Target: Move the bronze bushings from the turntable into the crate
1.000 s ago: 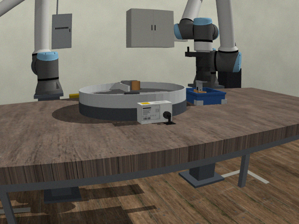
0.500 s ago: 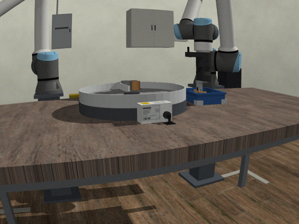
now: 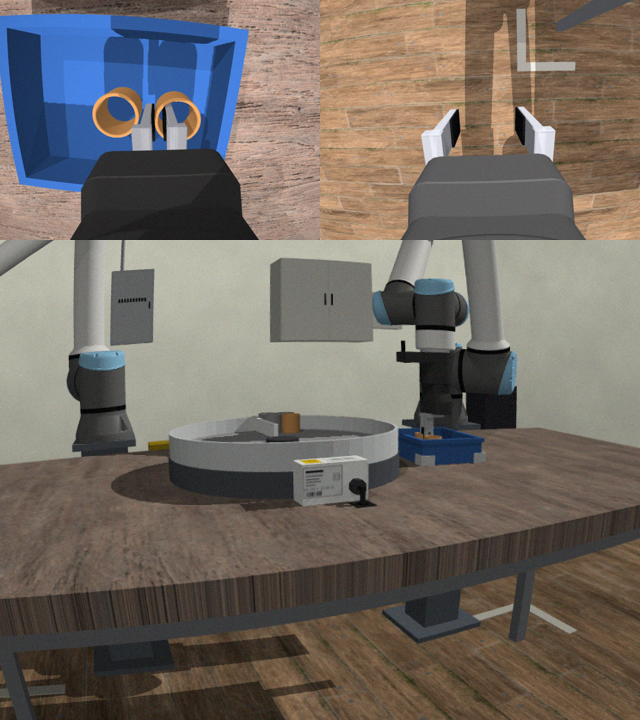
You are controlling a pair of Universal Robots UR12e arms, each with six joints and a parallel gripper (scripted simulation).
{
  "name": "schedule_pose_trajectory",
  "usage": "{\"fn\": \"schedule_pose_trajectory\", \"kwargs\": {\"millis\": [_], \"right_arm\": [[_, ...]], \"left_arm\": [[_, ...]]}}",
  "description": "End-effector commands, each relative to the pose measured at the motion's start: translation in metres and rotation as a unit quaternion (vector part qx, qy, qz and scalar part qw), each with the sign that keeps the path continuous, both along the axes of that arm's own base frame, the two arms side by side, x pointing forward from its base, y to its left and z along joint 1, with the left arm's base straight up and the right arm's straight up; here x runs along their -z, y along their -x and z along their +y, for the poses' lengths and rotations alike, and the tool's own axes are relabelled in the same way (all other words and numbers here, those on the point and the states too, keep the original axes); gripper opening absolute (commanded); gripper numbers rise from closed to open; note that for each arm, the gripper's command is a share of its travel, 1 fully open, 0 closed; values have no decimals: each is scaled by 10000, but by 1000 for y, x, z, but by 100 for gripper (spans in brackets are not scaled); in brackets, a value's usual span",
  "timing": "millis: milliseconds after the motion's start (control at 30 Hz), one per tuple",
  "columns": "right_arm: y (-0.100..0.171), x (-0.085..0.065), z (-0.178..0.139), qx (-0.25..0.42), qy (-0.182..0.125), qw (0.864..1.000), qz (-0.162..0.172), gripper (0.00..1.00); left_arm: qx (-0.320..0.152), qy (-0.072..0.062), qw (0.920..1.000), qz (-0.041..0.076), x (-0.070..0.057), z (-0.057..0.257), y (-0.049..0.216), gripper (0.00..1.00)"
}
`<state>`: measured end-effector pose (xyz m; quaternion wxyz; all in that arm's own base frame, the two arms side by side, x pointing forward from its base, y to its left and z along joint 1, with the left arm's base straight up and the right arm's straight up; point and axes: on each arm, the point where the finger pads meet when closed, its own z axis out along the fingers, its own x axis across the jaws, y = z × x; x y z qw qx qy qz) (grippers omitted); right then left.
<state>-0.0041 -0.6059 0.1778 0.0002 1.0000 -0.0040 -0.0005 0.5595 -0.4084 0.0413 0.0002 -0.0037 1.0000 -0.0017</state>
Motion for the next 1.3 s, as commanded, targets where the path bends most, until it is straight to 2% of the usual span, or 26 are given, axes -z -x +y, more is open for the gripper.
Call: {"fn": "schedule_pose_trajectory", "kwargs": {"millis": [0,567,600,1267], "right_arm": [[1,1,2,1,-1,10000,-5,100],[1,1,2,1,-1,10000,-5,100],[1,1,2,1,-1,10000,-5,100],[1,1,2,1,-1,10000,-5,100]], "left_arm": [[0,3,10000,2,0,1,0,0],[0,3,10000,2,0,1,0,0],[0,3,10000,2,0,1,0,38],[0,3,10000,2,0,1,0,38]]}}
